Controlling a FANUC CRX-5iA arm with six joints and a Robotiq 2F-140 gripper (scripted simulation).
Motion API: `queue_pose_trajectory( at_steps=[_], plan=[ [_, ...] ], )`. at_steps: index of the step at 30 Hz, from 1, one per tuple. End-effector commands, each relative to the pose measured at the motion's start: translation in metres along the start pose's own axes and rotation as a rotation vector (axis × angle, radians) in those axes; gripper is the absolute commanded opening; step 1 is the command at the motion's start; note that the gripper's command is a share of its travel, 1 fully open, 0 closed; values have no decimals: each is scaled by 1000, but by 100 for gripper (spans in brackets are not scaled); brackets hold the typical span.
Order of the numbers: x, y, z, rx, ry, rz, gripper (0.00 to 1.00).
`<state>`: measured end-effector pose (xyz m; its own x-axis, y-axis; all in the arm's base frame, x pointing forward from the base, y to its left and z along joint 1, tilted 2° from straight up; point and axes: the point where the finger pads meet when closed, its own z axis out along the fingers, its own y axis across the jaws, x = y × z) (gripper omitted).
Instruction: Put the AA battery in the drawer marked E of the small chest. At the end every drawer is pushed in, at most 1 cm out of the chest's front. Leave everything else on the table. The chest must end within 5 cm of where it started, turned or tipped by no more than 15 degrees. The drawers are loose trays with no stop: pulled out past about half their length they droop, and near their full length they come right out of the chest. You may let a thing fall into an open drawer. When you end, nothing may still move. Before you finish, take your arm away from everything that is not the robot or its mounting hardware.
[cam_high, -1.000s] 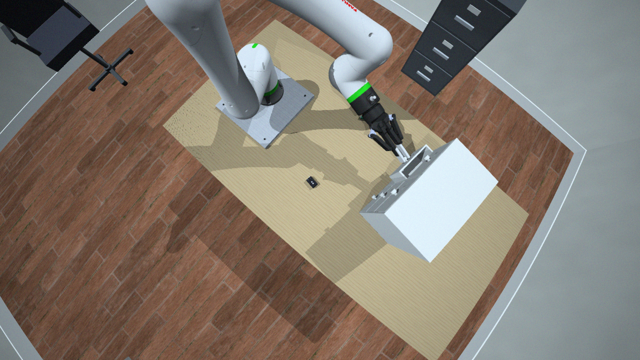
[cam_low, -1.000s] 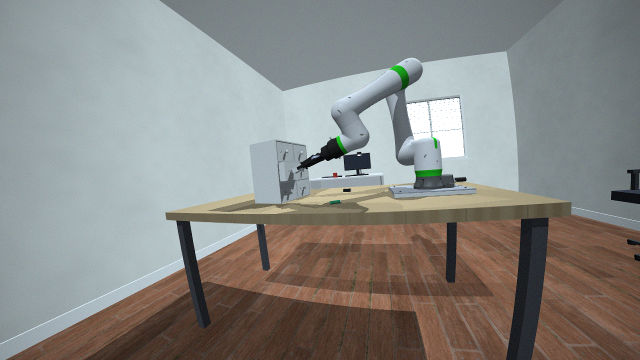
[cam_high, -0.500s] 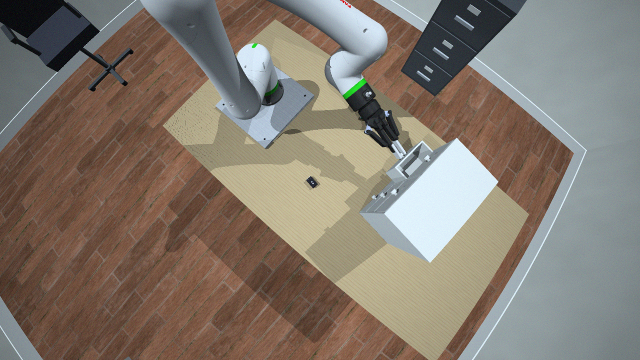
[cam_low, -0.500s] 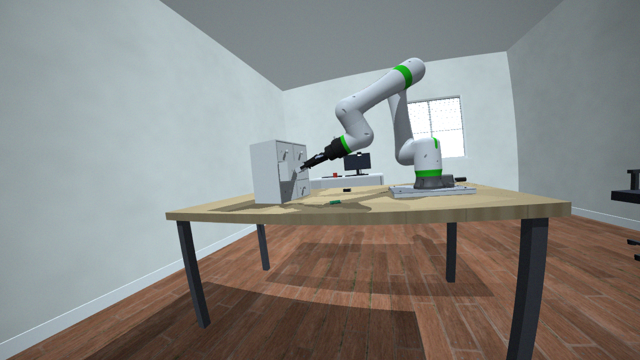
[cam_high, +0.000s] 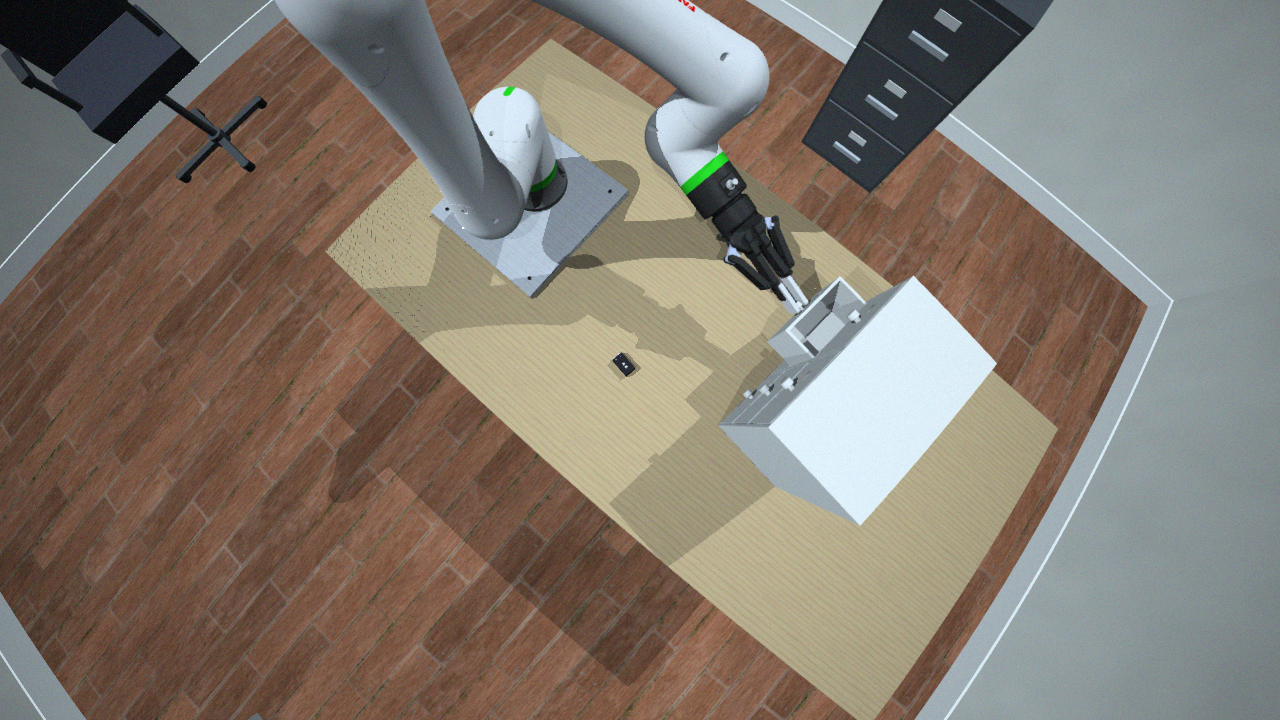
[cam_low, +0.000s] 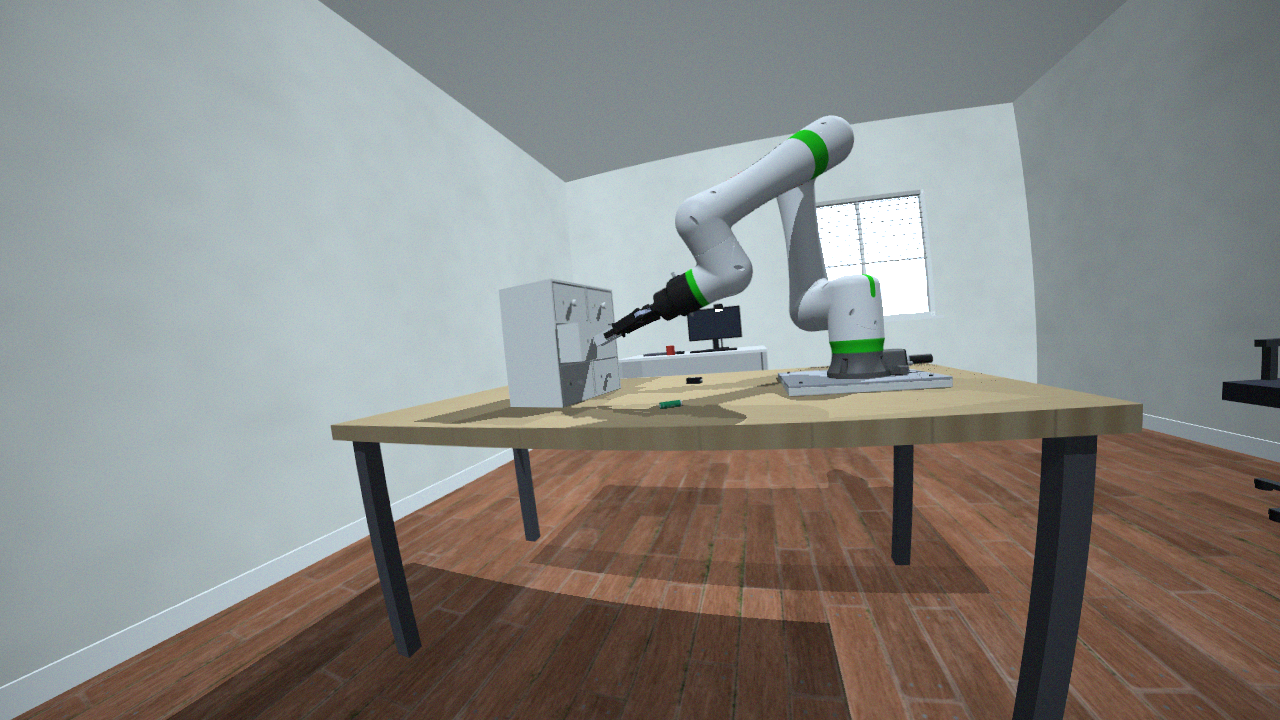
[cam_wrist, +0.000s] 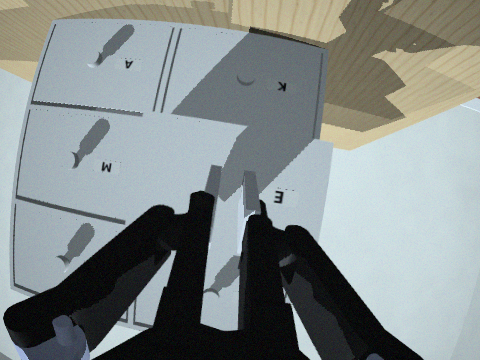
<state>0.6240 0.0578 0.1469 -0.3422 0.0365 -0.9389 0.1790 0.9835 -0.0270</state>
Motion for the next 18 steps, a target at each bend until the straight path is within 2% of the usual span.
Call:
queue_pose_trajectory(
  at_steps=[1, 18],
  plan=[
    [0, 0, -1, 0, 0, 0, 8],
    [1, 0, -3, 0, 0, 0, 8]
  ],
)
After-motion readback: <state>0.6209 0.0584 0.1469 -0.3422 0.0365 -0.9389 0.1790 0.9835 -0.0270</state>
